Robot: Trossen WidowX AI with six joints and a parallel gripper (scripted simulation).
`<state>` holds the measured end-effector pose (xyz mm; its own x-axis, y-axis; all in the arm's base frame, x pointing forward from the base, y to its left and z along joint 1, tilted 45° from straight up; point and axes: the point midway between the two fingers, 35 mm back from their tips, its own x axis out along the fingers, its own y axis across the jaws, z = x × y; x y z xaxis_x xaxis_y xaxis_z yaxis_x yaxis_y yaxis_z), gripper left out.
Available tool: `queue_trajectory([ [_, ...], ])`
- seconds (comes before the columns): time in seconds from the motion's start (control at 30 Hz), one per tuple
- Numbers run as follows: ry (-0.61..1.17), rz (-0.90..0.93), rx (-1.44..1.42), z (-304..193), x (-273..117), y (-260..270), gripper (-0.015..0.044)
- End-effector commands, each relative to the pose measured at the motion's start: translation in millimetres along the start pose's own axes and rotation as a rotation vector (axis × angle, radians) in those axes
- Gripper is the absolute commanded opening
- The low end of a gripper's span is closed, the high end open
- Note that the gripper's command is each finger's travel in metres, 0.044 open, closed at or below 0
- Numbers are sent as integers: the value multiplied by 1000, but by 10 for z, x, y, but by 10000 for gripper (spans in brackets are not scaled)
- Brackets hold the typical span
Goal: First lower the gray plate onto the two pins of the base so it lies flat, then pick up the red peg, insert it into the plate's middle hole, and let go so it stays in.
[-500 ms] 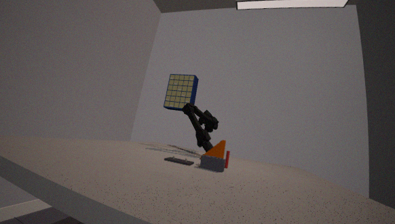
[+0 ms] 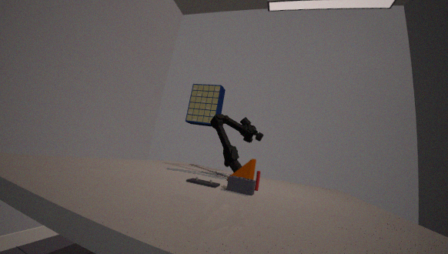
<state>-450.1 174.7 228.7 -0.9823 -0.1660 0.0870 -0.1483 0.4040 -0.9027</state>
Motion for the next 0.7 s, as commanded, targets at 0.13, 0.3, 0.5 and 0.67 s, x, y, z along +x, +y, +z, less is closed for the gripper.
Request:
queue_trajectory([
  [0.13, 231, 178, 192, -795, -484, 490, 440],
  [0.3, 351, 275, 303, -1129, -808, 799, 440],
  [0.5, 580, 429, 505, -1615, -1533, 1306, 440],
  [0.67, 806, 537, 689, -1902, -2268, 1688, 440],
])
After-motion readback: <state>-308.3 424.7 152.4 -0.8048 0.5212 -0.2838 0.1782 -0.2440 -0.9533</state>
